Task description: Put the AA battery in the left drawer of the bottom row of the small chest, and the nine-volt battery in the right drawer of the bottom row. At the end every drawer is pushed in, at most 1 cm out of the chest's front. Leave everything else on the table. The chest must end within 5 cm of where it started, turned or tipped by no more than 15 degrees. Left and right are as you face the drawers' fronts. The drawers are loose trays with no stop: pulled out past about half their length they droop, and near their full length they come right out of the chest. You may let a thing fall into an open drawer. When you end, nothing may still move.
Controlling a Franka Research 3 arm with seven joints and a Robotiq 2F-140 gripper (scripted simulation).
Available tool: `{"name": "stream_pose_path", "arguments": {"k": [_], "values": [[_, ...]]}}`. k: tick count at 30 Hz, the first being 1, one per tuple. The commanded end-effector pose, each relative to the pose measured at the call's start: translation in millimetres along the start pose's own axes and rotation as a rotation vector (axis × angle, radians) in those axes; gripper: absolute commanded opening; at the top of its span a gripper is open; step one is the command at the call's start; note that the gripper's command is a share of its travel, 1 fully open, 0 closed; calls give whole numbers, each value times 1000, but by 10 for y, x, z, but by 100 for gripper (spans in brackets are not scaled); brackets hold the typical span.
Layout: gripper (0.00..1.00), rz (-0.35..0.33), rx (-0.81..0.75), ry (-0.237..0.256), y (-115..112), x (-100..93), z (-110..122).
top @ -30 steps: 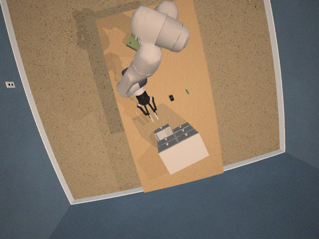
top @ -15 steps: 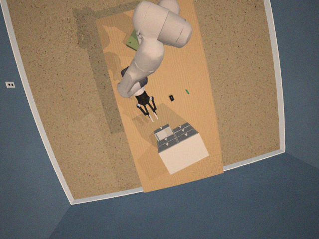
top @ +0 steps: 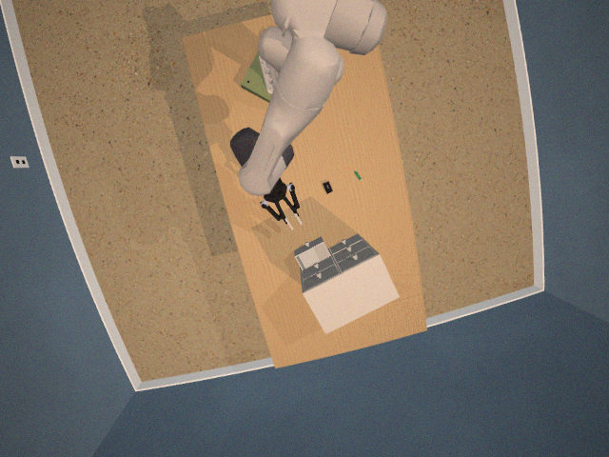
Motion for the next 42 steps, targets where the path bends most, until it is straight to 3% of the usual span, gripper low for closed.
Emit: {"name": "stream_pose_path", "arguments": {"k": [1, 13, 15, 30, 42], "values": [[20, 127, 126, 18, 88, -118, -50], [20, 435, 121, 42, -67, -451, -47], [20, 435, 121, 42, -67, -451, -47], [20, 842, 121, 73, -251, -844, -40], [20, 962, 119, 82, -298, -955, -38]]}}
Point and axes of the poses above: the point where the finger pads meet when closed, its own x axis out along the fingers, its own z axis across the jaws, y = z × x, the point moved 3 cm from there along -x, back along the fingers, and after that the axes turned 8 degrees about x, right-handed, at the moved point
